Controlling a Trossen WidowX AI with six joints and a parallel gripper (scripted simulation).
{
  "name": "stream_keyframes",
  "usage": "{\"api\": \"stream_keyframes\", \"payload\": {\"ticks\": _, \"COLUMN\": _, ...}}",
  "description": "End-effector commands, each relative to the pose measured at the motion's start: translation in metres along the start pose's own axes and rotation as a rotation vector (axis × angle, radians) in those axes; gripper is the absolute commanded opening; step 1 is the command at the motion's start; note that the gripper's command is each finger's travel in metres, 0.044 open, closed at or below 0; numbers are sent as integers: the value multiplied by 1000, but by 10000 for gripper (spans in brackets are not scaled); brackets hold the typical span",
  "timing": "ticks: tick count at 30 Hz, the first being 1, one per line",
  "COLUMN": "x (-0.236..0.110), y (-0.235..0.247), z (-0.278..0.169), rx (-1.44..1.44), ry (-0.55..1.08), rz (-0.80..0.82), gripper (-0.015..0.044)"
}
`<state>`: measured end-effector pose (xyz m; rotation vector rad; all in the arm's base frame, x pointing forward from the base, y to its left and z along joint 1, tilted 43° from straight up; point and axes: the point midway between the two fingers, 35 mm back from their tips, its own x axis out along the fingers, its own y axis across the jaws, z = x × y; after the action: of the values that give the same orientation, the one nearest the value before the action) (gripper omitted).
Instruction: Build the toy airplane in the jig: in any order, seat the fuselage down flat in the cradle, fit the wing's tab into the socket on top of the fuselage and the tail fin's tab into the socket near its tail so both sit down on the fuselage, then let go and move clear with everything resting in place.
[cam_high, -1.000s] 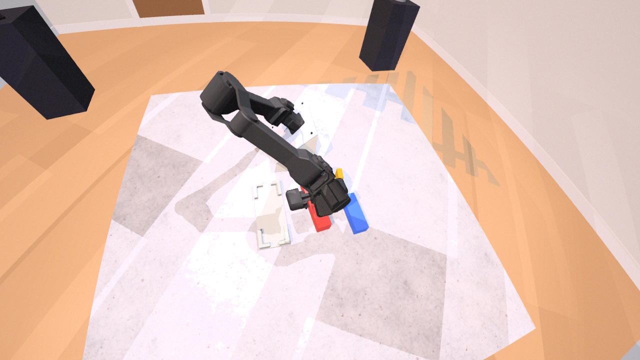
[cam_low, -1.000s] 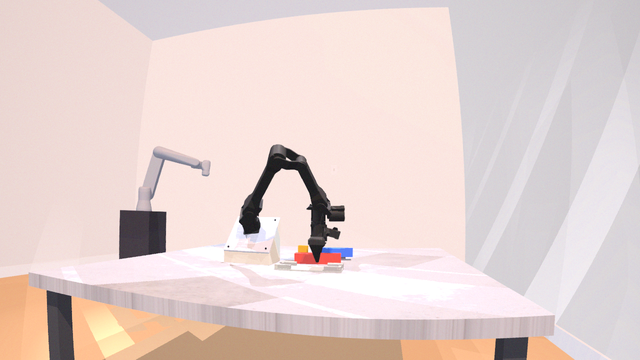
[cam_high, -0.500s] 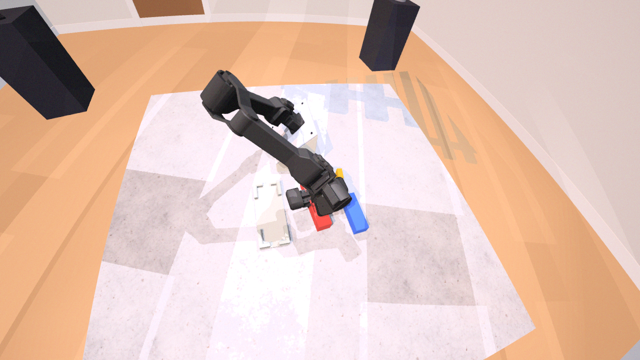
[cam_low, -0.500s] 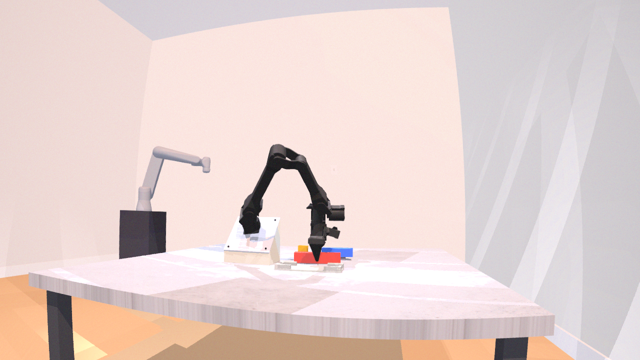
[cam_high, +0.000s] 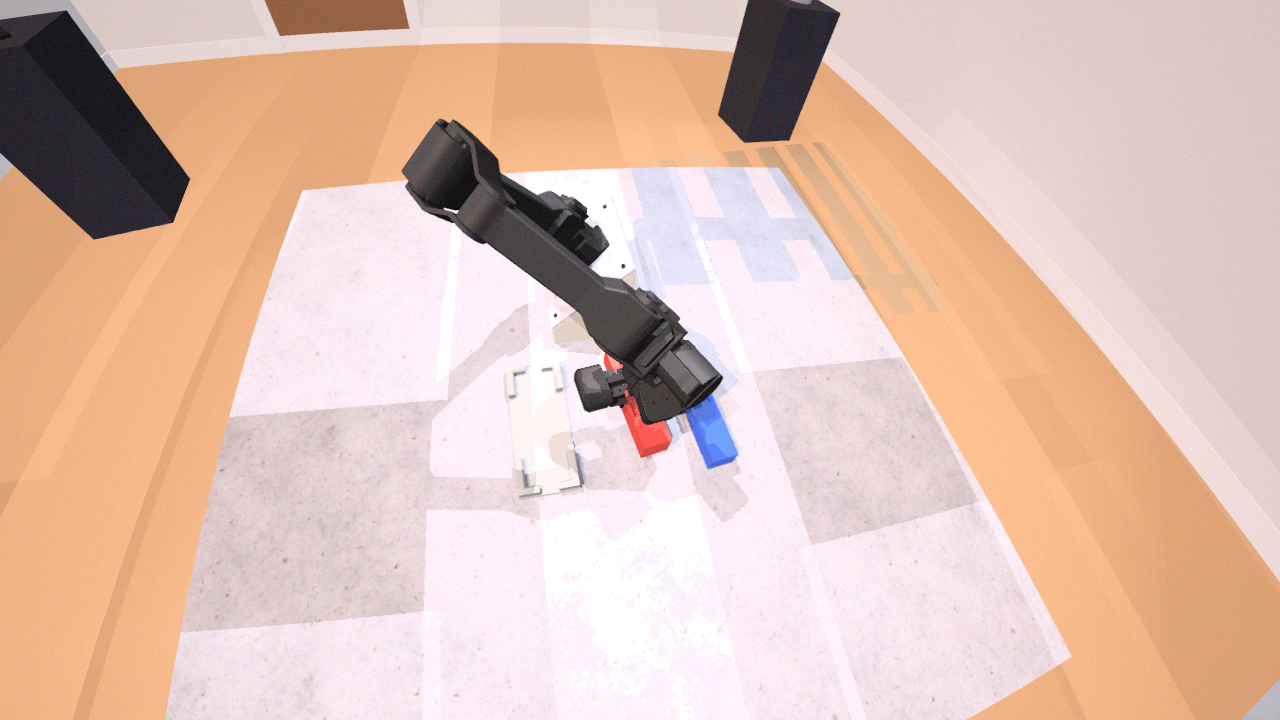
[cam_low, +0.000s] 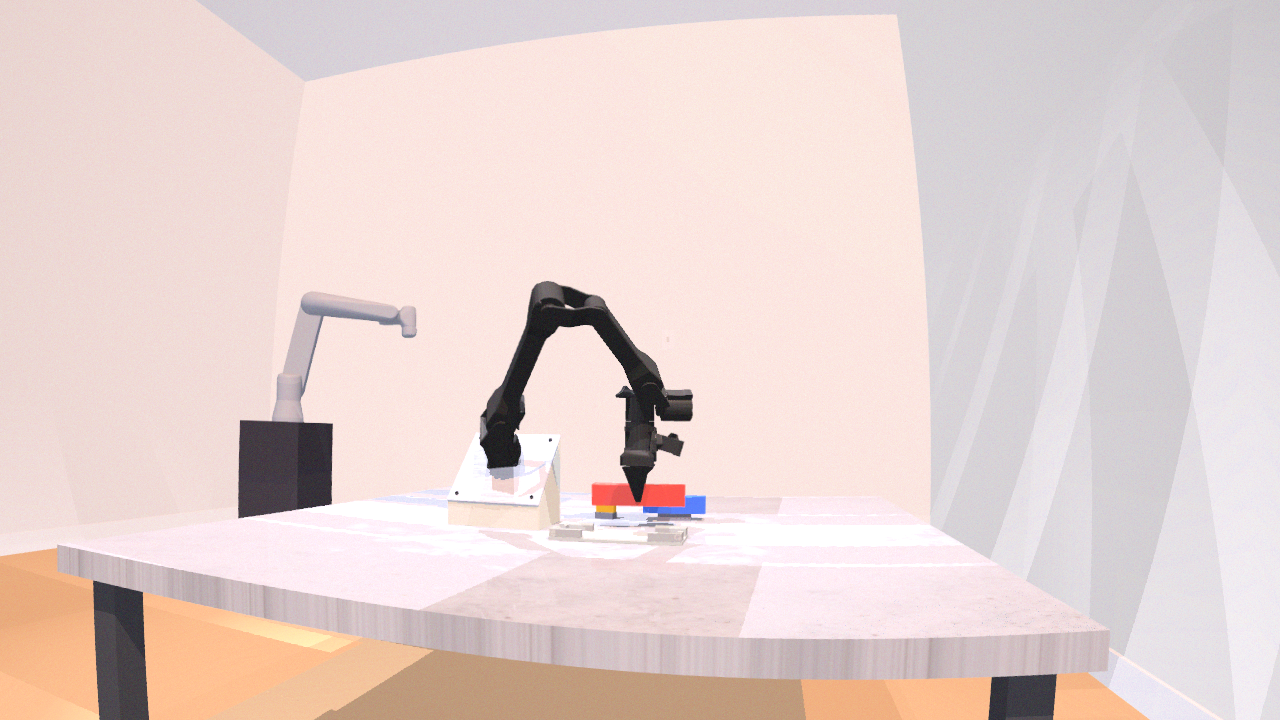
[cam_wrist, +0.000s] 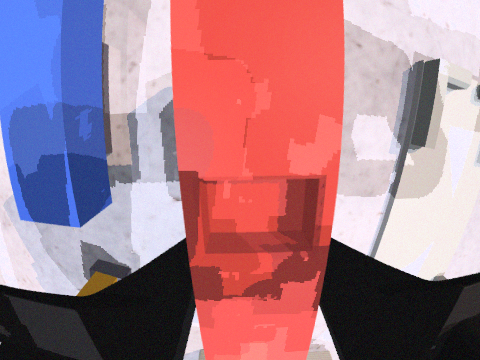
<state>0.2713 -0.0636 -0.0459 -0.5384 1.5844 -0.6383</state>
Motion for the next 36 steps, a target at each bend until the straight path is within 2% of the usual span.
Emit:
{"api": "stream_keyframes", "payload": {"ticks": 1, "x": -15, "y": 1, "z": 2, "rx": 9, "ry": -4, "rz": 8, "gripper": 0}}
{"api": "stream_keyframes", "payload": {"ticks": 23, "x": -84, "y": -2, "z": -5, "rx": 10, "ry": 0, "rz": 2, "gripper": 0}}
{"api": "stream_keyframes", "payload": {"ticks": 36, "x": -76, "y": -26, "z": -6, "rx": 22, "ry": 2, "rz": 22, "gripper": 0}}
